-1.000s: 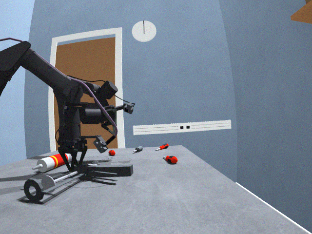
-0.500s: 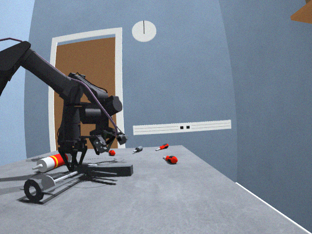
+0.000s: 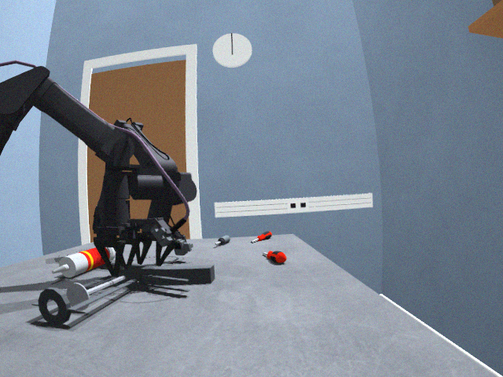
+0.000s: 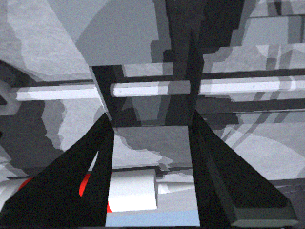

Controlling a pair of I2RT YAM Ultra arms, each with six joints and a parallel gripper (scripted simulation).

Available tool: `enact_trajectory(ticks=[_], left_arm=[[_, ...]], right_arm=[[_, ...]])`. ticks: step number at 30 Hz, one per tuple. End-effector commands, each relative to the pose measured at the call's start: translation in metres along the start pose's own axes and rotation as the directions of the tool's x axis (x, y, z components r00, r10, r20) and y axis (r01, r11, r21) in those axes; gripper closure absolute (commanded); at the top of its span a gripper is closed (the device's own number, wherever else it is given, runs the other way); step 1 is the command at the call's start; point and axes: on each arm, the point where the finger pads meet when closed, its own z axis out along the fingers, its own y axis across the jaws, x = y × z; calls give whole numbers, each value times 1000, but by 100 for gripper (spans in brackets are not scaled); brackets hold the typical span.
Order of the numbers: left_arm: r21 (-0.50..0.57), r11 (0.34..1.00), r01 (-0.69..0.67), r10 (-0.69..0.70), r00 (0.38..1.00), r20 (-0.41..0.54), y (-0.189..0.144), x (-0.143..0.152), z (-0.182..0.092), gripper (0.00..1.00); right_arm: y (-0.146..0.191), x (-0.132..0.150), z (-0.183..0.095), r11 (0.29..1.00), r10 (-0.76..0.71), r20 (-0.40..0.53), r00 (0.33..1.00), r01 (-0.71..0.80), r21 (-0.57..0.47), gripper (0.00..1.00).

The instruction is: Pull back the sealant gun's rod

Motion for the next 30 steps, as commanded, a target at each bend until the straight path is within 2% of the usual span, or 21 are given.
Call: enact_trajectory(ticks=[1,12,19,21,29,30], left_arm=[[18,1000,13,-13,1000,-20,-8,10,-7,39],[38,999,2,-1,1000,-28,-16,16,6,43],[27,1000,7,-6,1000,-24,-16,19,11,40],[25,1000,8,-7,1000,-23,-13,18,10,53],[36,999,-1,2,1000,-26,-13,17,5,65],[36,999,-1,2,1000,-26,-13,17,5,76]], right_arm=[[3,-4,-5,1000,-1,25,1000,1,-17,49],[3,-4,-5,1000,-1,25,1000,1,-17,49],[3,-4,-5,1000,-1,25,1000,1,-17,49],[3,-4,-5,1000,-1,25,1000,1,-17,49],[3,-4,-5,1000,-1,25,1000,1,-17,49],[3,-4,-5,1000,-1,25,1000,1,-17,49]])
